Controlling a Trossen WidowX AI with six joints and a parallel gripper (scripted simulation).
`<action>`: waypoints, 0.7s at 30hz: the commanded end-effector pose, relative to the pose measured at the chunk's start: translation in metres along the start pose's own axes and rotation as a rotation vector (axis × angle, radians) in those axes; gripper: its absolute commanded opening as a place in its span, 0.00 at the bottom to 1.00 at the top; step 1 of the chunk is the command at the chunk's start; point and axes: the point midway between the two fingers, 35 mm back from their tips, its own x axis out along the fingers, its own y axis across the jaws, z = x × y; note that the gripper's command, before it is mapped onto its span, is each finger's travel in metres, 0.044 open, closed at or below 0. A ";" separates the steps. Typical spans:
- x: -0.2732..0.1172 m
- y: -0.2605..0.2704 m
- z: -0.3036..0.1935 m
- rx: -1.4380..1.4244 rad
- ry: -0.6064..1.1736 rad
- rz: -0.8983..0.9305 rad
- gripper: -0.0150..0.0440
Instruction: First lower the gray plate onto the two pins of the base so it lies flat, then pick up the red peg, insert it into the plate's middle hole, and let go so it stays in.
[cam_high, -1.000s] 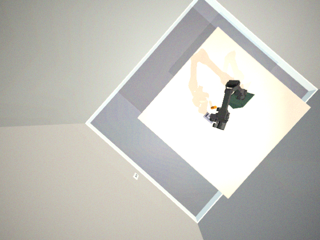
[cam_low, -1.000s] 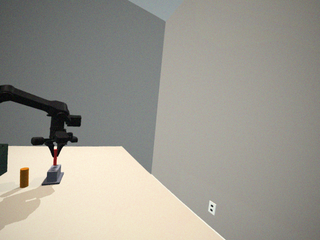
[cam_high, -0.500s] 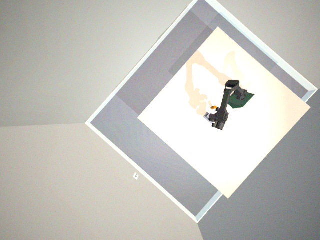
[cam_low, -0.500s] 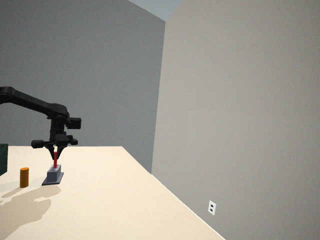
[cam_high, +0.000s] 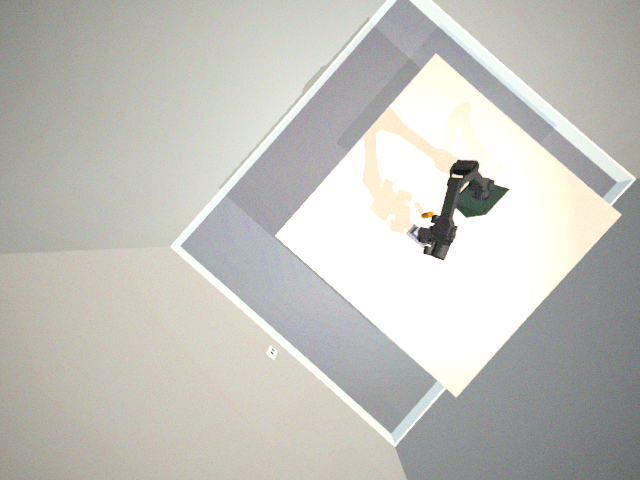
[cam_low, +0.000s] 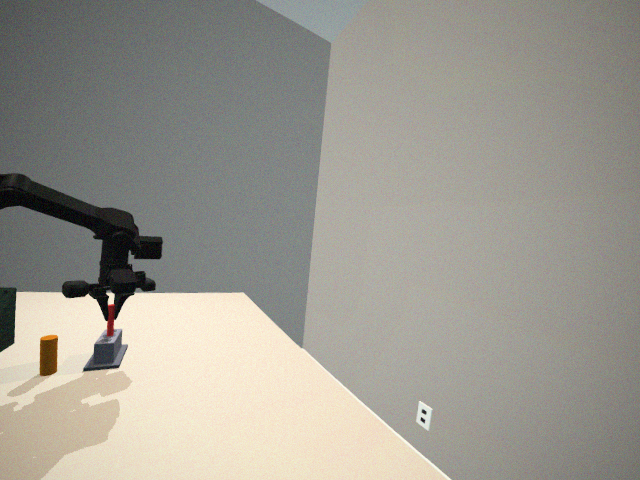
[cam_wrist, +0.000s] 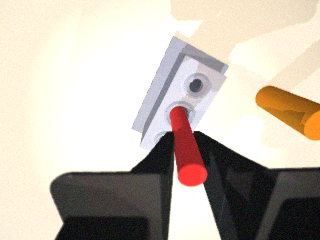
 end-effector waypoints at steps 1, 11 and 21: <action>0.000 0.000 0.000 0.001 0.000 0.000 0.25; 0.001 0.000 -0.001 0.001 0.000 0.000 0.25; 0.001 0.000 -0.001 0.001 0.000 0.000 0.39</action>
